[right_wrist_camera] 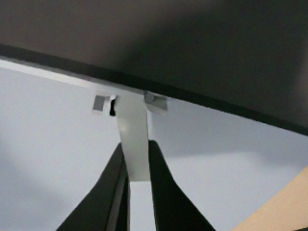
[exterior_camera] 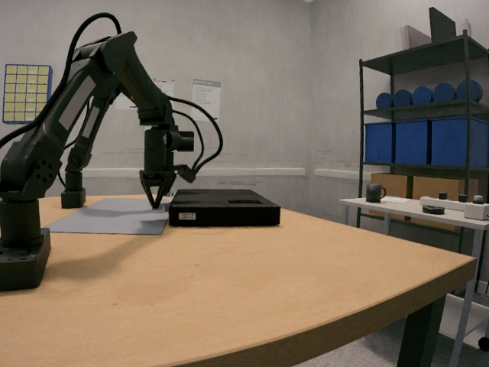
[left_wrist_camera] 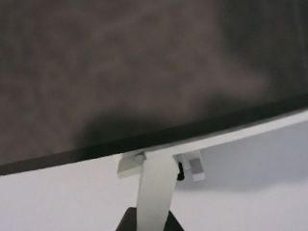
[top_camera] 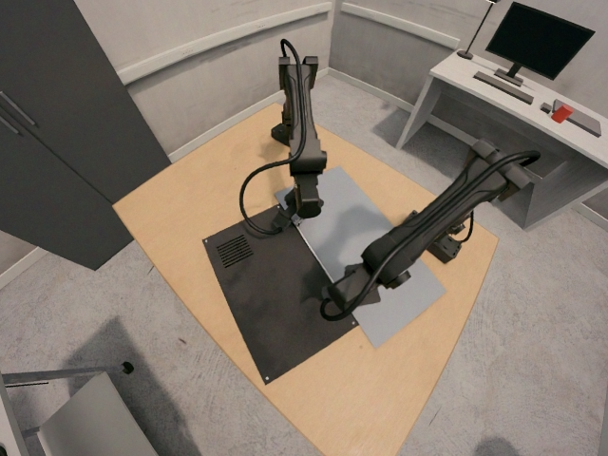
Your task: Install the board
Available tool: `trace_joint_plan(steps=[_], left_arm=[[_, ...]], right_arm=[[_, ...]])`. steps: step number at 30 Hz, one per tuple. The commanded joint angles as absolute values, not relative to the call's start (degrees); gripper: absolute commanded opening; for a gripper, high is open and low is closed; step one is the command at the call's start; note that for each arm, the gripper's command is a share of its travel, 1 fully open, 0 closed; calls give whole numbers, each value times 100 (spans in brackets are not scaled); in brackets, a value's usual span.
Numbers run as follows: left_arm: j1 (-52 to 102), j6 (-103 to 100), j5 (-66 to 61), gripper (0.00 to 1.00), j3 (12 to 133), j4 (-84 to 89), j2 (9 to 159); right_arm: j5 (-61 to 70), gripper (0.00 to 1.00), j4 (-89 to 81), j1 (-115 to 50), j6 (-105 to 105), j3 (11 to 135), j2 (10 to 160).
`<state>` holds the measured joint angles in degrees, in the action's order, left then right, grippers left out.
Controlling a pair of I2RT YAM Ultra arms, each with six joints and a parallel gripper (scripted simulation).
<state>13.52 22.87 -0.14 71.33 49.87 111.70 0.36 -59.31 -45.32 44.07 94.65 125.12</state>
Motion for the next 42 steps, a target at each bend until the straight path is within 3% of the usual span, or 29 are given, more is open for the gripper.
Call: trace_joint_plan(steps=[1, 42], left_arm=[[1414, 1727, 132, 3, 7022, 4861, 11010], [1554, 265, 148, 3, 7079, 4927, 11003]], right_arm=[[-32, 4, -6095, -4589, 4948, 9688, 12578], [-88, 4, -6300, -4619, 6310, 10021, 12777]])
